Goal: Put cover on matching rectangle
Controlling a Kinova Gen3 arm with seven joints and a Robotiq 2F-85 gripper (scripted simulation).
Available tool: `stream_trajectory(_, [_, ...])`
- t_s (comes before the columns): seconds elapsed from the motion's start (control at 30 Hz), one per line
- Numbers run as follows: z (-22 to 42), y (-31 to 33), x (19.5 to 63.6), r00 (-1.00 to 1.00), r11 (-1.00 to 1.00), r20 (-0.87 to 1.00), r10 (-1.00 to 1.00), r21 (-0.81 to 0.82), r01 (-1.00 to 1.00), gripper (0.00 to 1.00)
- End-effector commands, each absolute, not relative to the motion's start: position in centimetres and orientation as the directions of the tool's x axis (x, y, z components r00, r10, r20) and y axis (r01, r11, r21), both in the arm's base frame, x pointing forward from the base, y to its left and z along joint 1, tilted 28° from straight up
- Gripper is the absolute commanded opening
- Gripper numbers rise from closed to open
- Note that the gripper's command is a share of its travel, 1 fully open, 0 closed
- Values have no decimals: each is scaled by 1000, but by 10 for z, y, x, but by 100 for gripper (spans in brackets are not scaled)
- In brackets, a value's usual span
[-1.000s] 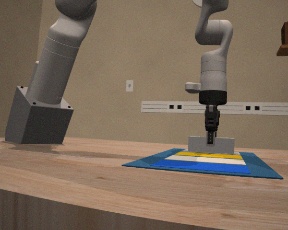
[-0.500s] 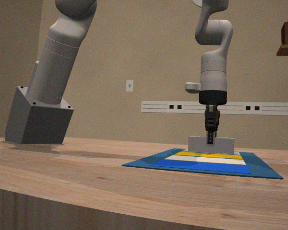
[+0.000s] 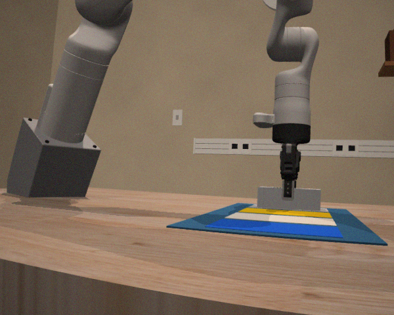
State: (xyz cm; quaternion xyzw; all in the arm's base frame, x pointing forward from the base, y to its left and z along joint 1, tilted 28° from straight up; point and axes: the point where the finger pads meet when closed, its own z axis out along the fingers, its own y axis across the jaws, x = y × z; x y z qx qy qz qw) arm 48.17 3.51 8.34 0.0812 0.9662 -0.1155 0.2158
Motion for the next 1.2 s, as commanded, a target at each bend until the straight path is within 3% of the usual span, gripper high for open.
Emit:
stream_trajectory(0.0, [84,36,482,-893,960,-437,107,-187,206,73])
stream_trajectory(1.1, [84,36,482,-893,960,-437,107,-187,206,73])
stream_trajectory(1.13, [84,36,482,-893,960,-437,107,-187,206,0])
stream_trajectory(1.17, [84,36,482,-893,960,-437,107,-187,206,0])
